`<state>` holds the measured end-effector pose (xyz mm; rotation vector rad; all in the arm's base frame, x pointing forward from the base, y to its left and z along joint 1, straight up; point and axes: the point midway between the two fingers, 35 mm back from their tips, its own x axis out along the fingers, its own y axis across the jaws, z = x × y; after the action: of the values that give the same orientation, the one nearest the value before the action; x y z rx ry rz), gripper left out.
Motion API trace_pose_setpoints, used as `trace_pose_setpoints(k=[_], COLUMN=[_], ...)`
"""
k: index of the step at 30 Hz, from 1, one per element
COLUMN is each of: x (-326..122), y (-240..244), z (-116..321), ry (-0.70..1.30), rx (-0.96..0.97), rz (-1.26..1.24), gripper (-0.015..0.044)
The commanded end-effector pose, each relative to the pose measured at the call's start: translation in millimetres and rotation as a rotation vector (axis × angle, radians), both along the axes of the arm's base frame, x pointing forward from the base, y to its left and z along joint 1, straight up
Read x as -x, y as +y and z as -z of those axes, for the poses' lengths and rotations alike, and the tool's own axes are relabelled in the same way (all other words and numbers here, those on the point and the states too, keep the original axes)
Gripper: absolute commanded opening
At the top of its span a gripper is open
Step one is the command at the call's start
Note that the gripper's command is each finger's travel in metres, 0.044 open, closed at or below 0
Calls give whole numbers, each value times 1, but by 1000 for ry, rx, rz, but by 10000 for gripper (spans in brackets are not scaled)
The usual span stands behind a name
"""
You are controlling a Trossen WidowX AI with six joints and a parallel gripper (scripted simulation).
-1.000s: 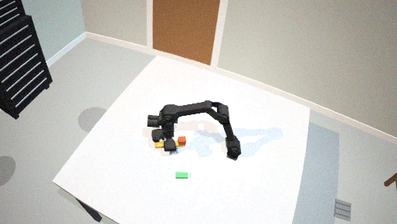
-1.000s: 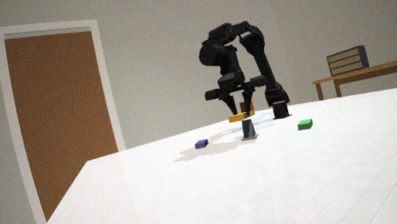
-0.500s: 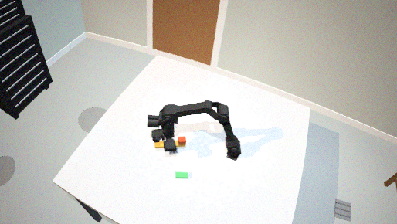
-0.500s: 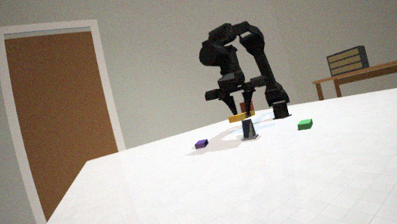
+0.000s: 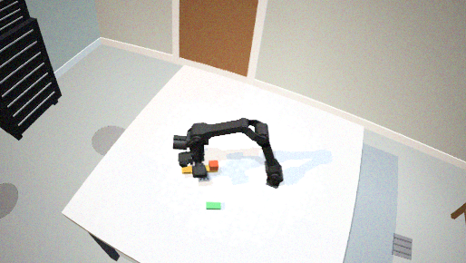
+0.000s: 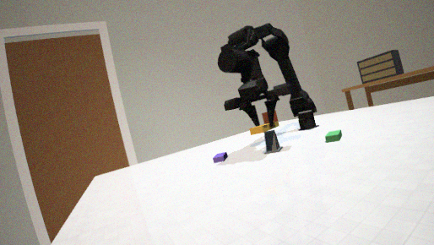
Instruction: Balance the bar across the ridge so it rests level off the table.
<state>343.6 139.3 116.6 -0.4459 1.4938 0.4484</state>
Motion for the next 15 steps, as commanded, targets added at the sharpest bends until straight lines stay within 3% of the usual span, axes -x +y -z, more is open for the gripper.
trace_pose_setpoints(k=[1,15], x=[0,0], y=[0,0], z=[1,2], ry=[0,0], rx=[-2,-2], rz=[3,3], gripper=[0,0])
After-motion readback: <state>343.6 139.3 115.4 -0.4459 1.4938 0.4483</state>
